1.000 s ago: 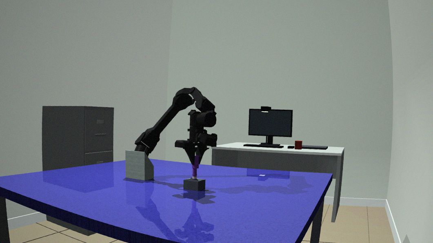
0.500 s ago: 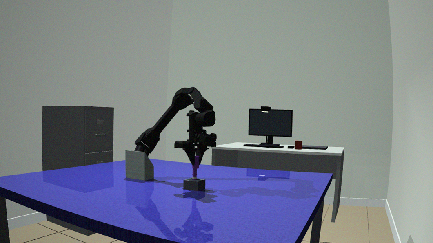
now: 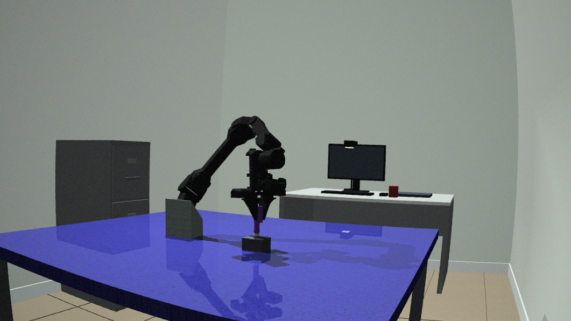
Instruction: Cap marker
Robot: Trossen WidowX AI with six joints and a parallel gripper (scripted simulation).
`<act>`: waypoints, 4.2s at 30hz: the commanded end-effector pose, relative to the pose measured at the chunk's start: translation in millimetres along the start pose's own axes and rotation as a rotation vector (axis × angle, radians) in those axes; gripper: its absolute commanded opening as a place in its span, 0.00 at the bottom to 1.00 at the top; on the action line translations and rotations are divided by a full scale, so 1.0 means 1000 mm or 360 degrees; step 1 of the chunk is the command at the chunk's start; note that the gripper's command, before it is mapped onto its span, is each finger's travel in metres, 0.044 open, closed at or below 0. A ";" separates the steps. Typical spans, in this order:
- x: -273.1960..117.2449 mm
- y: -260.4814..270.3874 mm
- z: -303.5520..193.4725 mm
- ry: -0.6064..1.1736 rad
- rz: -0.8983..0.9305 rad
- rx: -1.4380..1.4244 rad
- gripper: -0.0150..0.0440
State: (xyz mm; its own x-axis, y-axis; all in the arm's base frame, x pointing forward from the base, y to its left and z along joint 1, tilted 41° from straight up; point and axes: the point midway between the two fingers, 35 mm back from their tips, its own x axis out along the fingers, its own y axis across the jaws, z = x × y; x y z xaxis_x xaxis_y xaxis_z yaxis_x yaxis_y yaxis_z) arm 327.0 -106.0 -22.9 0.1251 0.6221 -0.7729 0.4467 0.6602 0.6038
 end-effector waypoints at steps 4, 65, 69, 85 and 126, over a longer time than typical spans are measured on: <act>0.029 0.001 -0.007 0.0097 0.0005 -0.0002 0.25; 0.056 0.004 0.005 0.0096 0.0007 -0.0003 0.25; 0.057 0.004 0.005 0.0096 0.0007 -0.0003 0.25; 0.057 0.004 0.005 0.0096 0.0007 -0.0003 0.25; 0.057 0.004 0.006 0.0096 0.0007 -0.0003 0.25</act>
State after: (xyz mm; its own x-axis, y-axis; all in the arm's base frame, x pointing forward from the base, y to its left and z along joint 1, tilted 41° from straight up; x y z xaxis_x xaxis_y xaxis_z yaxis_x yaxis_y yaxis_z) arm 341.1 -72.5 -62.9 0.0797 0.6488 -0.7567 0.4468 0.6554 0.6090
